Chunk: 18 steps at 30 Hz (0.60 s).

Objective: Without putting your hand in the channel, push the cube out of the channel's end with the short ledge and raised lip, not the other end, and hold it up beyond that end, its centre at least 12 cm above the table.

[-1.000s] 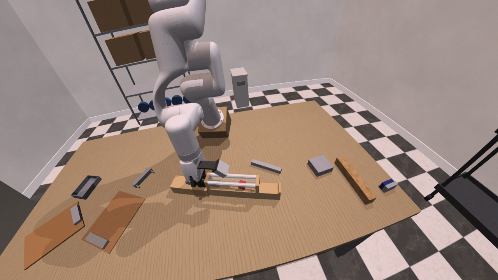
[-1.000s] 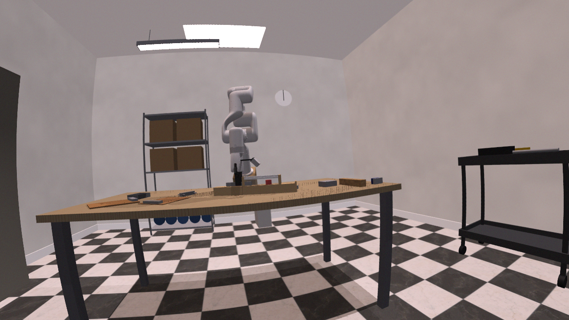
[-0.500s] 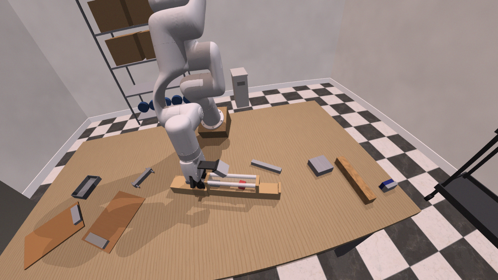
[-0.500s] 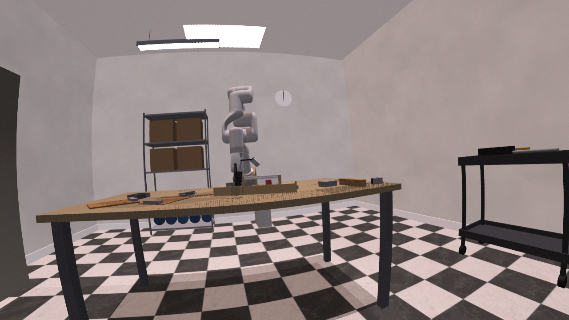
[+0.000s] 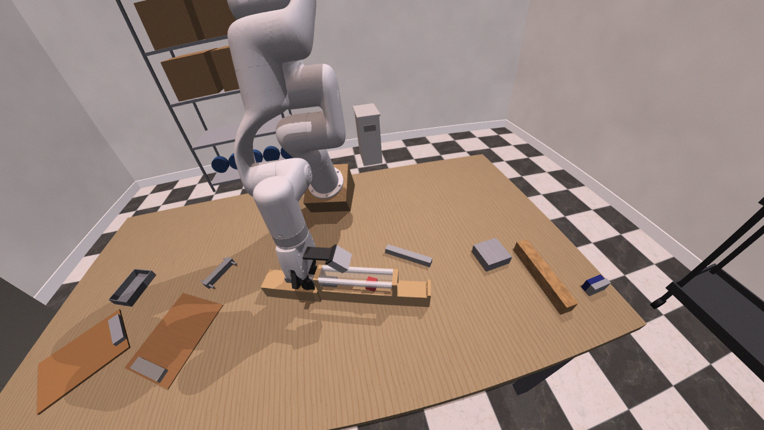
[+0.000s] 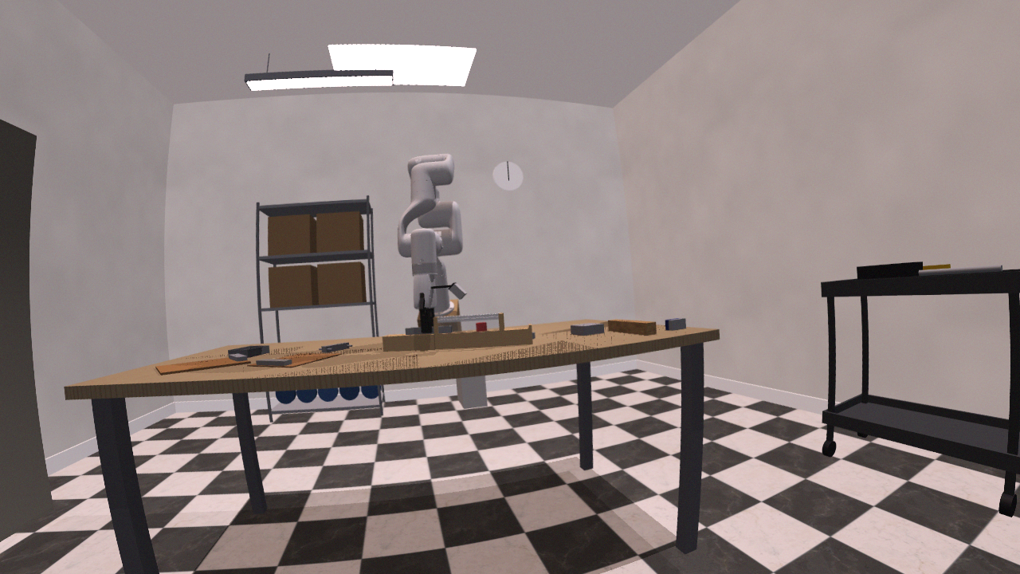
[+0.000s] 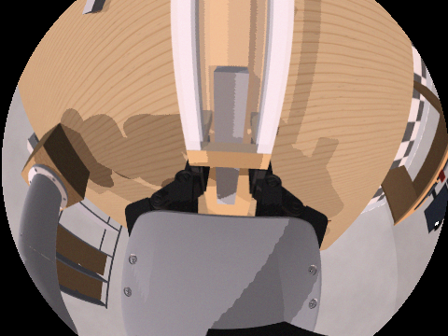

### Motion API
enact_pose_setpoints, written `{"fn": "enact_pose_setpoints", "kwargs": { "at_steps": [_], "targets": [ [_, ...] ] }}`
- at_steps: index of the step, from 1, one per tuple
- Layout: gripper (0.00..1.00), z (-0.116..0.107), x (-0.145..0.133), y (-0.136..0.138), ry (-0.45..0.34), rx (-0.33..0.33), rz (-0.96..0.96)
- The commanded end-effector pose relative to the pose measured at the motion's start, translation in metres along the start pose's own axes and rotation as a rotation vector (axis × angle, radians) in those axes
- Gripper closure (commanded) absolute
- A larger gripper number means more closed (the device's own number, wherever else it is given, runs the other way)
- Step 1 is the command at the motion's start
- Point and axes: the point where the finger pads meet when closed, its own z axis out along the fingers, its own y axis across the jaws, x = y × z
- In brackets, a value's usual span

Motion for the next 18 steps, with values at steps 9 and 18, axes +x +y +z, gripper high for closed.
{"fn": "enact_pose_setpoints", "kwargs": {
  "at_steps": [9,18],
  "targets": [
    [0.62,-0.001,0.000,0.001,0.000,-0.003,0.000],
    [0.62,-0.018,0.000,0.001,0.000,-0.003,0.000]
  ]
}}
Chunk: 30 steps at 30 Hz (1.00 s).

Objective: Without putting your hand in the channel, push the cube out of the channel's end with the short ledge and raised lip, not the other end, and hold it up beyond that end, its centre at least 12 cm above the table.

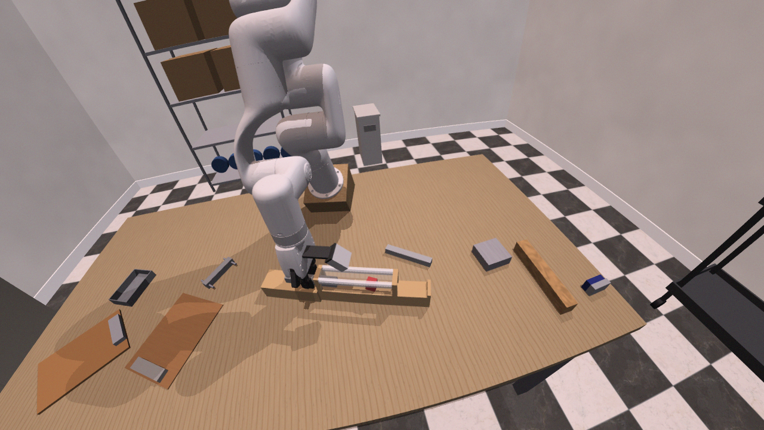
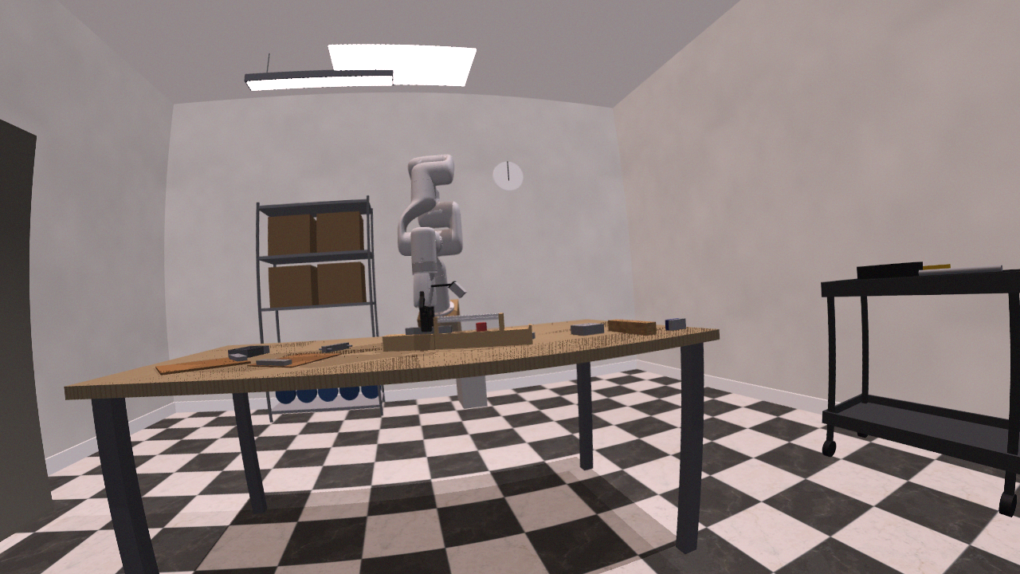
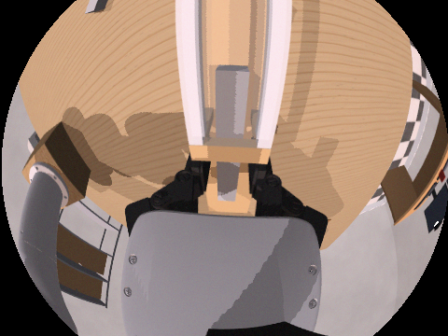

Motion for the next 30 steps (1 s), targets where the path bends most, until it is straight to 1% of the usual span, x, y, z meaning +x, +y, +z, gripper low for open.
{"fn": "enact_pose_setpoints", "kwargs": {
  "at_steps": [1,3,5,8,11,26,30],
  "targets": [
    [0.62,-0.020,0.000,0.002,0.001,-0.004,0.000],
    [0.62,-0.033,0.000,0.001,0.001,-0.004,0.000],
    [0.62,-0.033,0.000,0.001,0.001,-0.004,0.000],
    [0.62,-0.052,0.000,0.001,0.001,-0.004,0.000],
    [0.62,-0.064,0.000,0.001,0.001,-0.004,0.000],
    [0.62,-0.066,0.000,0.001,0.001,-0.004,0.000],
    [0.62,-0.065,0.004,0.001,0.001,0.001,0.006]
  ]
}}
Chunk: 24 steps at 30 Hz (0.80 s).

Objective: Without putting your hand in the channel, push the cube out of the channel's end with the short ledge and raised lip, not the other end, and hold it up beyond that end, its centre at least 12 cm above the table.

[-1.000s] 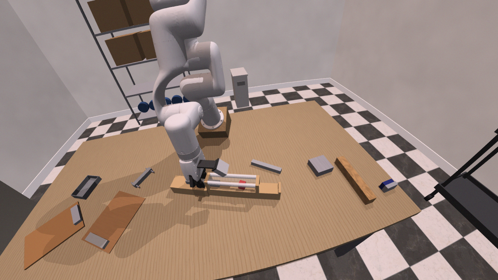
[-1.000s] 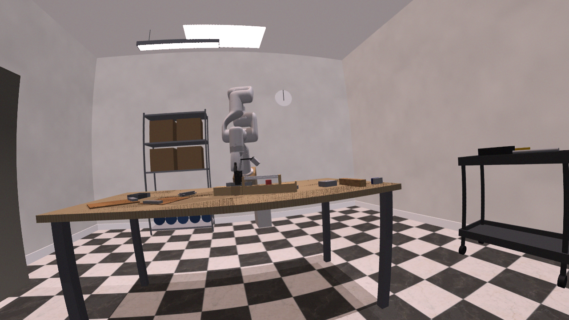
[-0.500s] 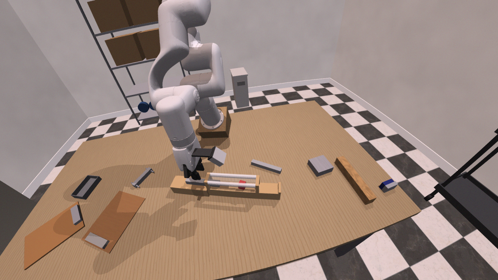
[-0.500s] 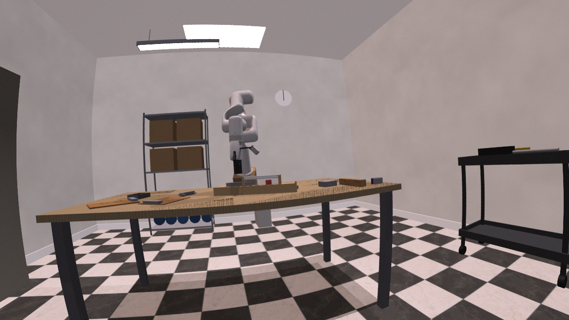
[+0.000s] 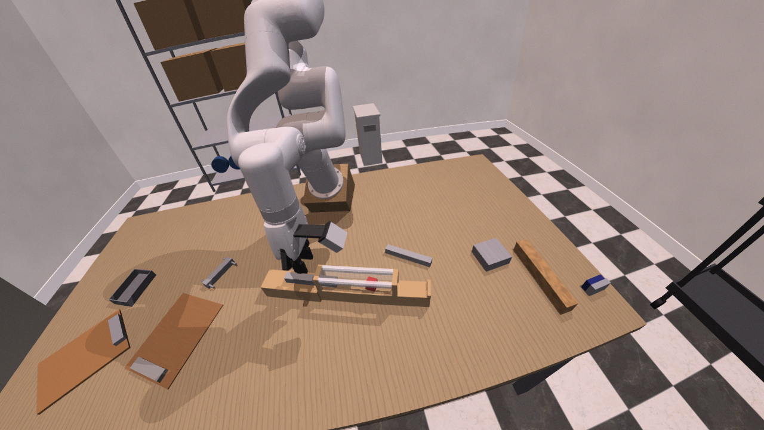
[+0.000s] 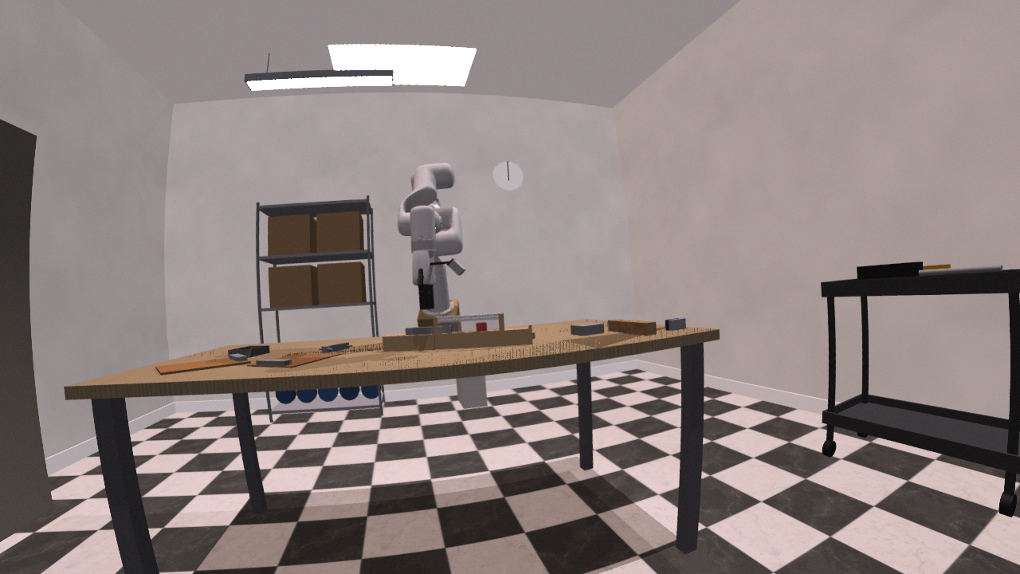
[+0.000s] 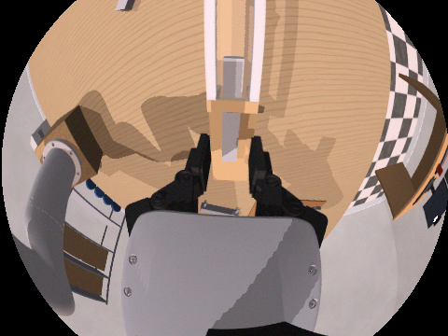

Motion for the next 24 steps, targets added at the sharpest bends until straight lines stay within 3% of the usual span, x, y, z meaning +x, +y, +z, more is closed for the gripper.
{"fn": "enact_pose_setpoints", "kwargs": {
  "at_steps": [1,7,9,16,24],
  "targets": [
    [0.62,0.000,0.006,0.000,0.001,0.004,0.009],
    [0.62,0.005,0.040,-0.008,0.000,0.039,0.058],
    [0.62,0.005,0.040,-0.008,0.000,0.039,0.058],
    [0.62,0.010,0.111,-0.036,-0.022,0.074,0.155],
    [0.62,0.007,0.190,-0.086,-0.032,0.042,0.265]
  ]
}}
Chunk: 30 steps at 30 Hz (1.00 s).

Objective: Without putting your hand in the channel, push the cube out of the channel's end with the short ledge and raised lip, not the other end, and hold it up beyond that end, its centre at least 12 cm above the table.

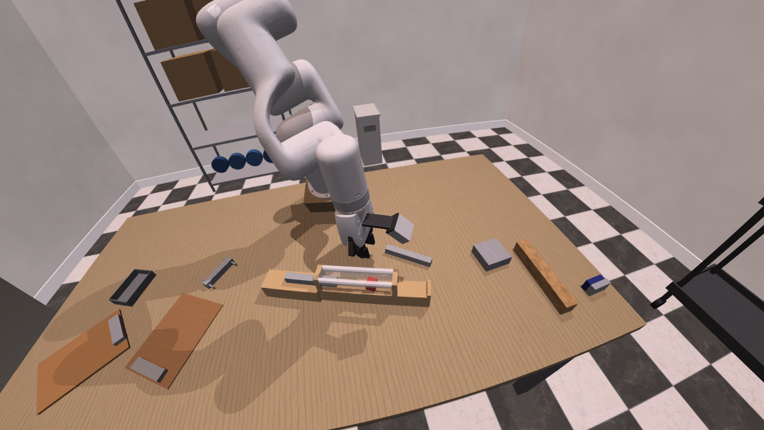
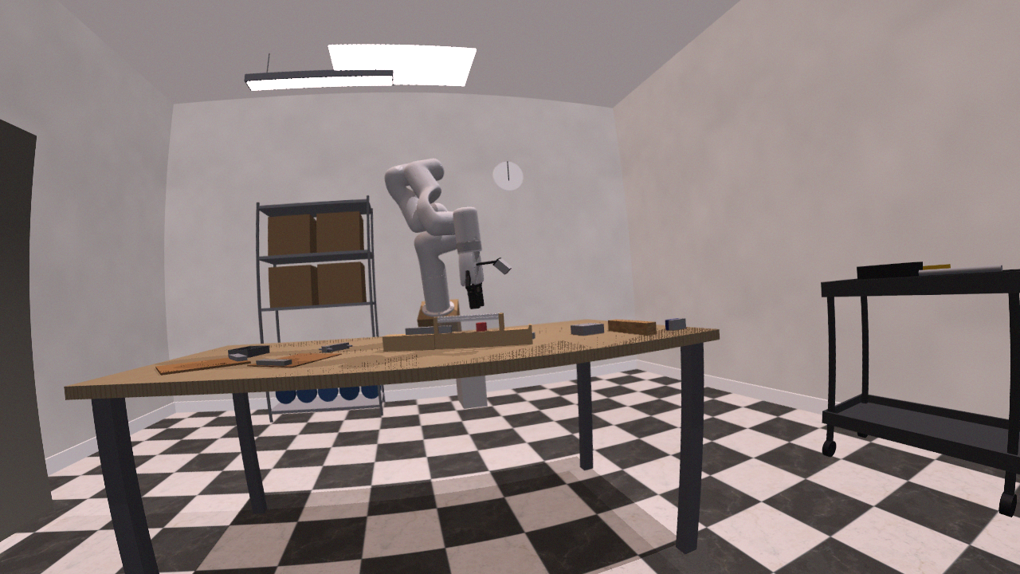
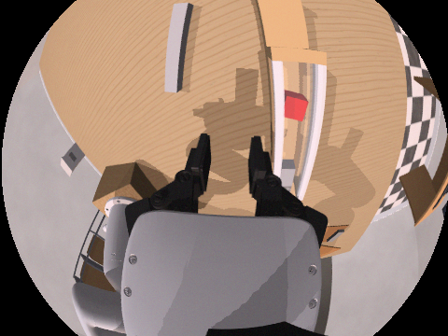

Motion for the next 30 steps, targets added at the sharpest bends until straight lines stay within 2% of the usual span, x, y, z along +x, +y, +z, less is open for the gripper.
{"fn": "enact_pose_setpoints", "kwargs": {
  "at_steps": [1,2,6,11,30],
  "targets": [
    [0.62,0.006,0.044,-0.032,-0.069,-0.071,0.089],
    [0.62,0.006,0.044,-0.032,-0.069,-0.071,0.089],
    [0.62,0.007,0.071,-0.065,-0.051,-0.096,0.128],
    [0.62,0.007,0.086,-0.086,-0.032,-0.113,0.153],
    [0.62,0.006,0.088,-0.090,-0.028,-0.116,0.157]
  ]
}}
